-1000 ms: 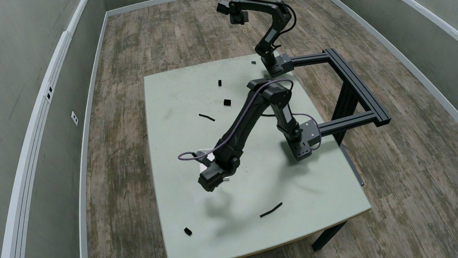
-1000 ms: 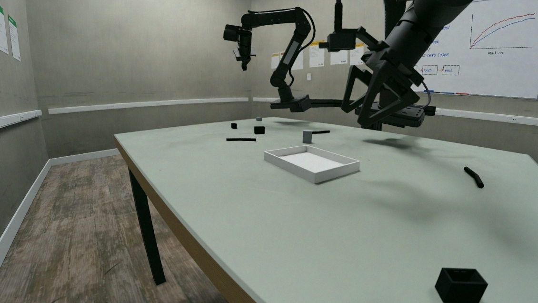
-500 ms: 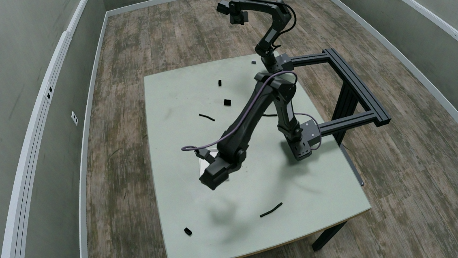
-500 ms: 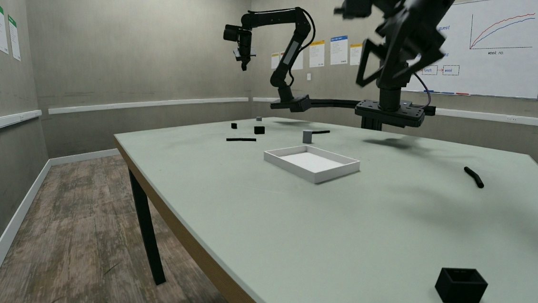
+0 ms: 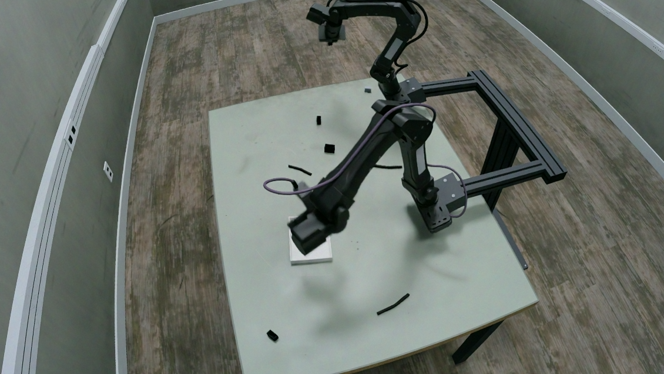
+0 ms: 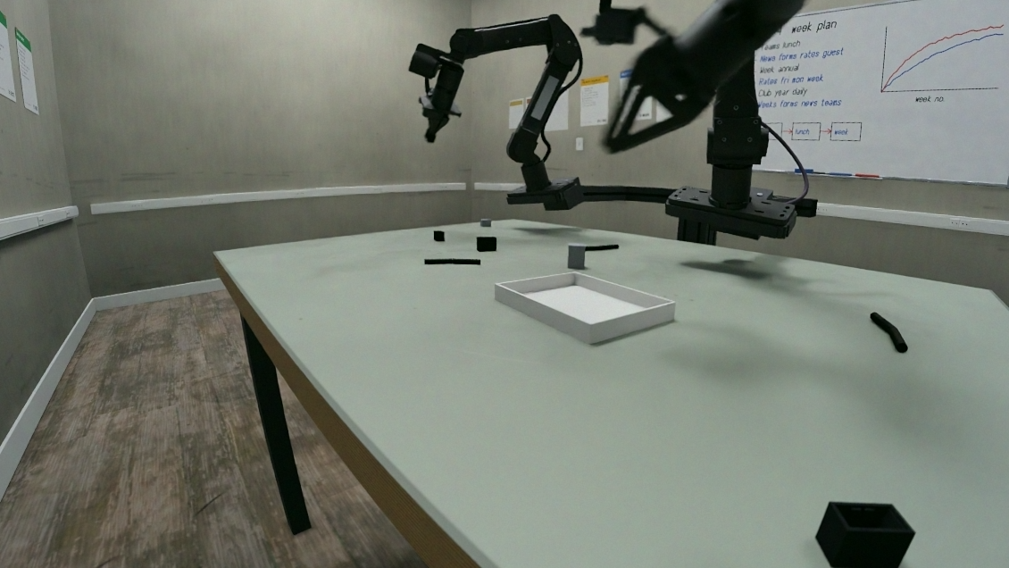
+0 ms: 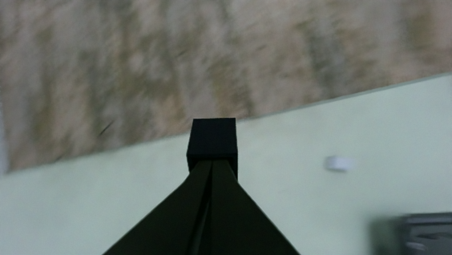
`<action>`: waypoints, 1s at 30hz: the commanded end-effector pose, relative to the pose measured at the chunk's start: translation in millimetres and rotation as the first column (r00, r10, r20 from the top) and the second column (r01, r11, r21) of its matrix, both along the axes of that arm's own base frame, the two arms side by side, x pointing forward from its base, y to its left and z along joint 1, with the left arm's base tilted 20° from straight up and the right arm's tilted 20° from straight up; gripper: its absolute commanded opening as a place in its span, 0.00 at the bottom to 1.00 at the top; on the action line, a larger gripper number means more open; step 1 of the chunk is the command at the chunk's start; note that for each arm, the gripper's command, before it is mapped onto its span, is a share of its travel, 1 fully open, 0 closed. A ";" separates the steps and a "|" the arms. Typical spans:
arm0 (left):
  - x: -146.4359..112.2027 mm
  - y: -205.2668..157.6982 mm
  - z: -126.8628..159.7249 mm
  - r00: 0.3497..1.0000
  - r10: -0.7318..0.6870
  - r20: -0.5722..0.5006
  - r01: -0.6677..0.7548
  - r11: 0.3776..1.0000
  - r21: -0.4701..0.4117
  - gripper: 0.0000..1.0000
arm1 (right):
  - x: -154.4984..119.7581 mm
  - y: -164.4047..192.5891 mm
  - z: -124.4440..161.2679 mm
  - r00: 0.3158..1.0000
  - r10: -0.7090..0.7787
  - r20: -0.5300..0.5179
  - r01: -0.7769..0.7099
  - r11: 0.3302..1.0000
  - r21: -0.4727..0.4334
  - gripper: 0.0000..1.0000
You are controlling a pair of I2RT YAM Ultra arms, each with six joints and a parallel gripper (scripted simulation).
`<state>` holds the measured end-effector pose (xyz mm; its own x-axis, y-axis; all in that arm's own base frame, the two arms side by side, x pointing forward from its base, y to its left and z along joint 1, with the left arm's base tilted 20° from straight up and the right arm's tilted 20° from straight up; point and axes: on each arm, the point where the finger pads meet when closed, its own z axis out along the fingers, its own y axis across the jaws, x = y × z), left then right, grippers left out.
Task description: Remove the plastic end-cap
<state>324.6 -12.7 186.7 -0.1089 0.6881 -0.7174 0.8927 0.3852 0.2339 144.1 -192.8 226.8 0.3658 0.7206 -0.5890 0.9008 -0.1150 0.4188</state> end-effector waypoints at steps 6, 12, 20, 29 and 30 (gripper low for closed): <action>-22.8 -114.9 -18.9 0.927 -0.370 0.062 0.375 0.921 -0.105 1.00 | 117.8 12.1 -9.1 0.917 0.277 0.285 -0.288 0.957 -0.004 0.00; -46.4 -195.4 -34.2 0.798 -0.597 0.083 0.603 0.784 -0.151 1.00 | 194.7 65.9 -24.2 0.743 0.502 0.443 -0.553 0.833 -0.016 0.00; -65.0 -255.2 -45.6 0.657 -0.746 0.110 0.752 0.637 -0.173 1.00 | 244.1 147.8 -40.4 0.475 0.670 0.570 -0.790 0.611 -0.060 0.00; -78.9 -289.9 -55.2 0.564 -0.818 0.110 0.820 0.539 -0.195 1.00 | 254.0 245.9 -48.5 0.118 0.738 0.664 -0.942 0.295 -0.160 0.00; -80.8 -292.8 -56.3 0.556 -0.825 0.105 0.824 0.530 -0.199 1.00 | 251.7 259.4 -49.6 0.068 0.737 0.672 -0.953 0.248 -0.176 0.00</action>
<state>247.9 -285.8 122.0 0.3932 0.3797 -0.8374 0.8724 -0.4417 0.2093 383.4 19.6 165.0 -0.3681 0.8841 -0.2878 0.2741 0.3989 0.8751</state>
